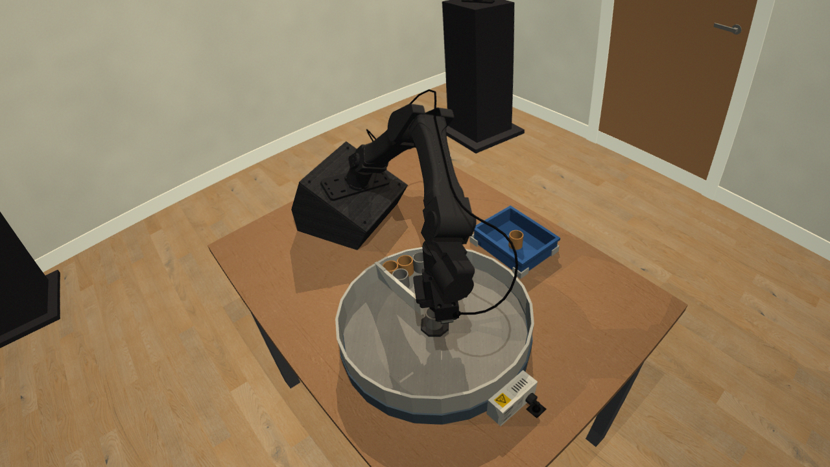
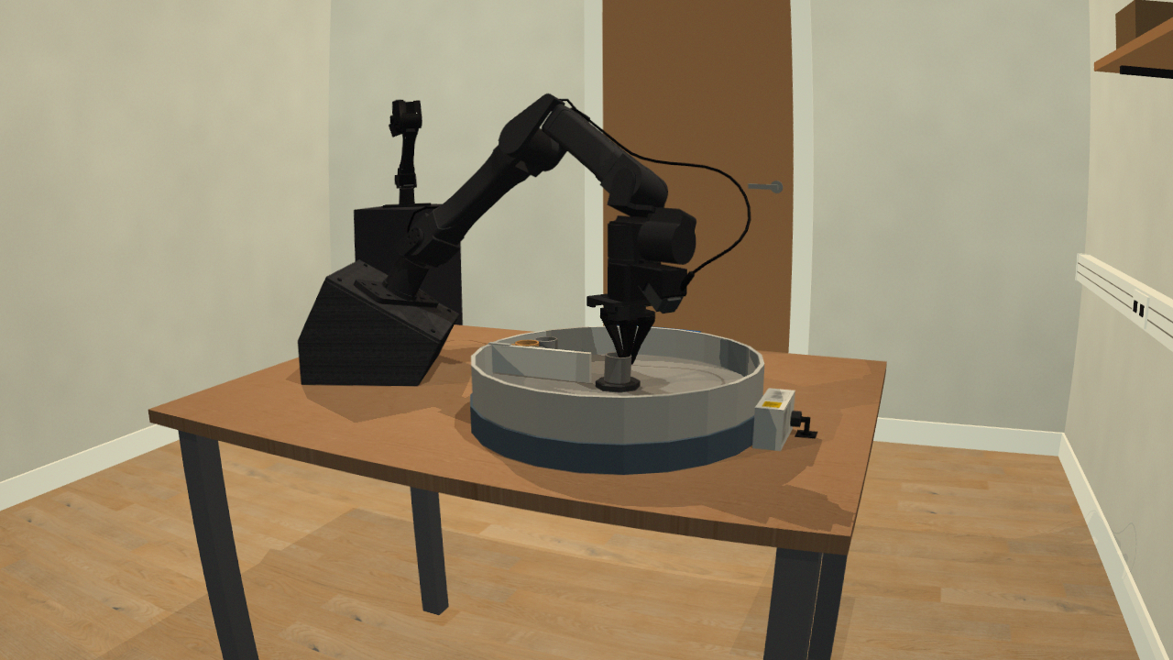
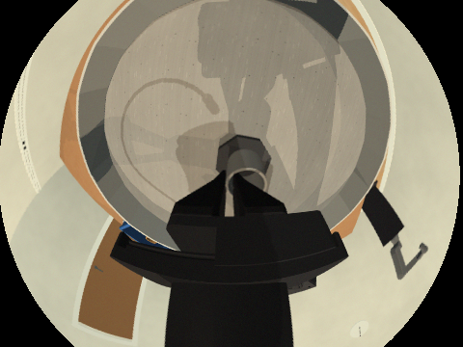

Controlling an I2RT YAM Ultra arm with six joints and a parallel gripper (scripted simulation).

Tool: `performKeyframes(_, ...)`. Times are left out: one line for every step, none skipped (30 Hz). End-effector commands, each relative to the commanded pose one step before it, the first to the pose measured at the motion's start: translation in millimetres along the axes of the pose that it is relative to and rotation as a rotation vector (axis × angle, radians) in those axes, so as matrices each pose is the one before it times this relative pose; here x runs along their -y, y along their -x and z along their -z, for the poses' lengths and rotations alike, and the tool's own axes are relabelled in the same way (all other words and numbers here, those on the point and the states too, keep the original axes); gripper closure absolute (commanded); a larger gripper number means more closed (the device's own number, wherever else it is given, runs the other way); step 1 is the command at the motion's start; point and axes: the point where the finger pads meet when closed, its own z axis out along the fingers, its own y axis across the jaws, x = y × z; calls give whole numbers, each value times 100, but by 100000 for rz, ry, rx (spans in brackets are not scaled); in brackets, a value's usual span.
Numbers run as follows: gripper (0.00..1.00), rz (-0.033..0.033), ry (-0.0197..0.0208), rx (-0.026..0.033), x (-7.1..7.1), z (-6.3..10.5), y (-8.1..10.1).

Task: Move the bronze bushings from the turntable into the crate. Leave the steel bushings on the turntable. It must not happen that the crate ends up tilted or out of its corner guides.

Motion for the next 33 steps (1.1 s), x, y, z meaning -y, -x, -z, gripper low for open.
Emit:
performKeyframes(100,34,-442,4949,-132,1639,767)
performKeyframes(100,0,0,0,0,0,0)
performKeyframes(100,0,0,0,0,0,0)
performKeyframes(100,0,0,0,0,0,0)
performKeyframes(100,0,0,0,0,0,0)
performKeyframes(100,0,0,0,0,0,0)
performKeyframes(100,0,0,0,0,0,0)
performKeyframes(100,0,0,0,0,0,0)
performKeyframes(100,0,0,0,0,0,0)
performKeyframes(100,0,0,0,0,0,0)
performKeyframes(100,0,0,0,0,0,0)
performKeyframes(100,0,0,0,0,0,0)
performKeyframes(100,0,0,0,0,0,0)
performKeyframes(100,0,0,0,0,0,0)
performKeyframes(100,0,0,0,0,0,0)
performKeyframes(100,0,0,0,0,0,0)
performKeyframes(100,2,1,7,-3,7,3)
performKeyframes(100,13,8,38,-15,38,17)
performKeyframes(100,26,16,78,-31,78,35)
performKeyframes(100,37,22,109,-44,109,48)
performKeyframes(100,40,25,120,-48,120,53)
performKeyframes(100,37,22,109,-44,109,47)
performKeyframes(100,26,16,78,-31,78,34)
performKeyframes(100,13,8,38,-15,38,16)
performKeyframes(100,2,1,7,-3,7,3)
performKeyframes(100,0,0,0,0,0,0)
performKeyframes(100,0,0,0,0,0,0)
performKeyframes(100,0,0,0,0,0,0)
performKeyframes(100,0,0,0,0,0,0)
performKeyframes(100,0,0,0,0,0,0)
performKeyframes(100,0,0,0,0,0,0)
performKeyframes(100,0,0,0,0,0,0)
performKeyframes(100,0,0,0,0,0,0)
